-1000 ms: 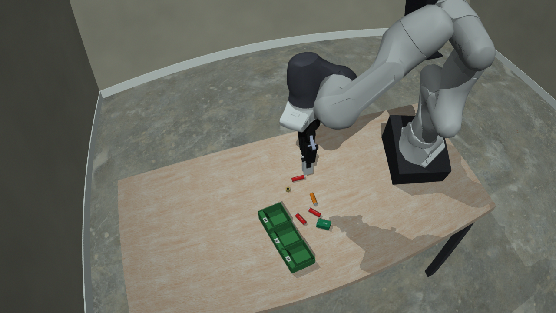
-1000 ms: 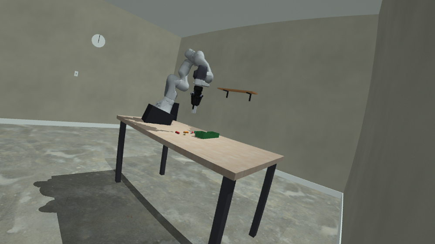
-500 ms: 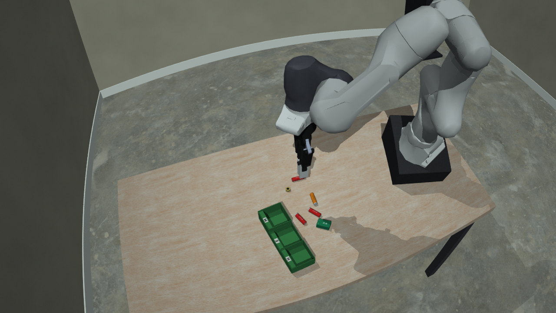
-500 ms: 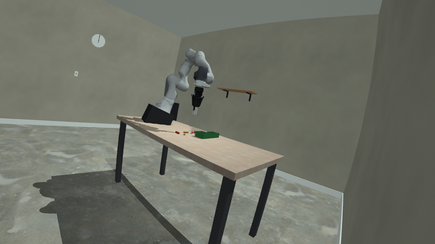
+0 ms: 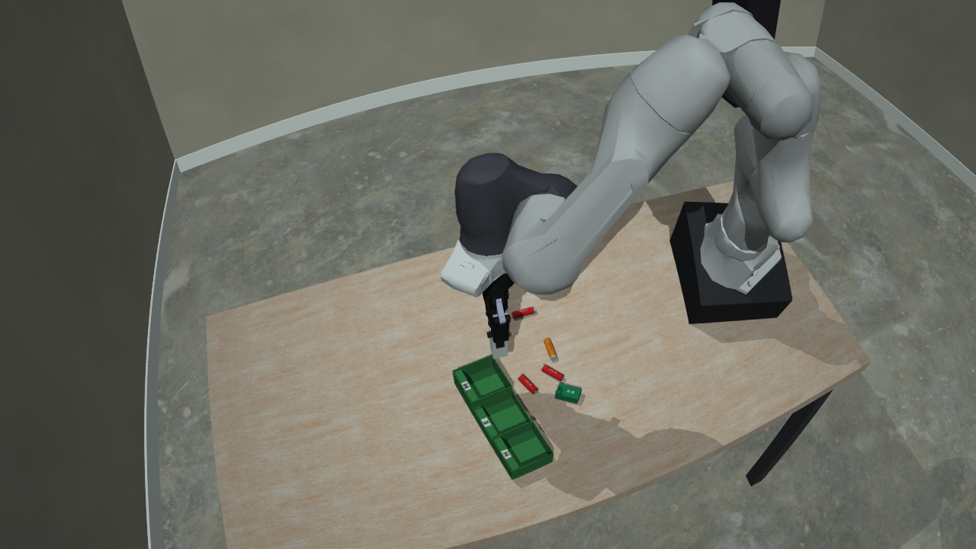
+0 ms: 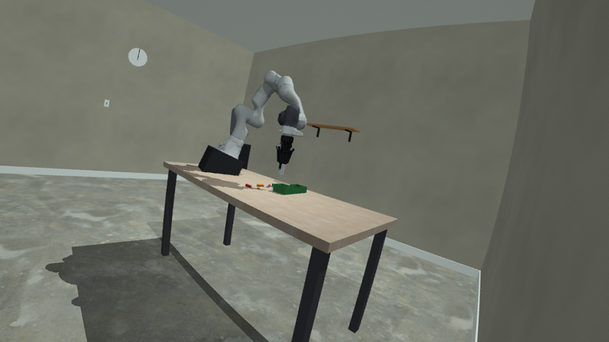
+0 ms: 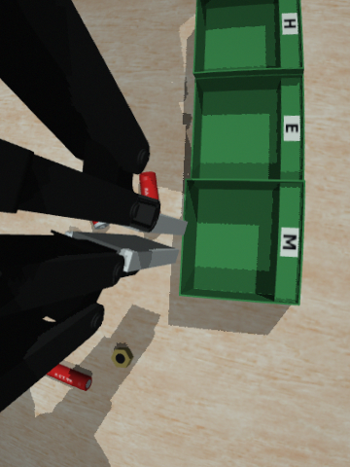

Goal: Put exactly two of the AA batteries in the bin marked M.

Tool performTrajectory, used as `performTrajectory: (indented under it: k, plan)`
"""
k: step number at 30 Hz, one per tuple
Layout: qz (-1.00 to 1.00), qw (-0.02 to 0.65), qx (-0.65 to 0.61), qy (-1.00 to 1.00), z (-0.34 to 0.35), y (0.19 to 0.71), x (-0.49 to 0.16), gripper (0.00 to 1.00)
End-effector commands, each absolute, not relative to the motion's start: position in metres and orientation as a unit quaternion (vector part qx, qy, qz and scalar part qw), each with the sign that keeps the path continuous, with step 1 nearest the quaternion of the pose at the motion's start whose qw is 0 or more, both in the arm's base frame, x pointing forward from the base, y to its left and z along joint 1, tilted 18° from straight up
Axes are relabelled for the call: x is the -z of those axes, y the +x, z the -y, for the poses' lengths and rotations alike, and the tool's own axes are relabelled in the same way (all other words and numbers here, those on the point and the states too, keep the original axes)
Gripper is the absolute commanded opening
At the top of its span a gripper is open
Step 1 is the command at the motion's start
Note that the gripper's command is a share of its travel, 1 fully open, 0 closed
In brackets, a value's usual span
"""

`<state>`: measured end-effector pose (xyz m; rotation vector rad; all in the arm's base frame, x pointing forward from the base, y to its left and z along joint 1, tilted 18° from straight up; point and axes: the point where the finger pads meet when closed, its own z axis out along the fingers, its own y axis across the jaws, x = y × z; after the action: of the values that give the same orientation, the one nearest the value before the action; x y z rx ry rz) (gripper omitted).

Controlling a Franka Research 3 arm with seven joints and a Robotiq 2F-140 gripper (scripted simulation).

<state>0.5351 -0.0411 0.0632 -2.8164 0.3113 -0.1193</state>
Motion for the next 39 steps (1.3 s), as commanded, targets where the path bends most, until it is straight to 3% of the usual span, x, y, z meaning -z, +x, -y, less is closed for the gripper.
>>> performTrajectory:
  k: [1,39]
  plan:
    - [-0.135,0.146,0.044,-0.979,0.037,0.564,-0.048,0.05]
    - [-0.135,0.146,0.044,-0.979,0.017,0.583,0.012,0.05]
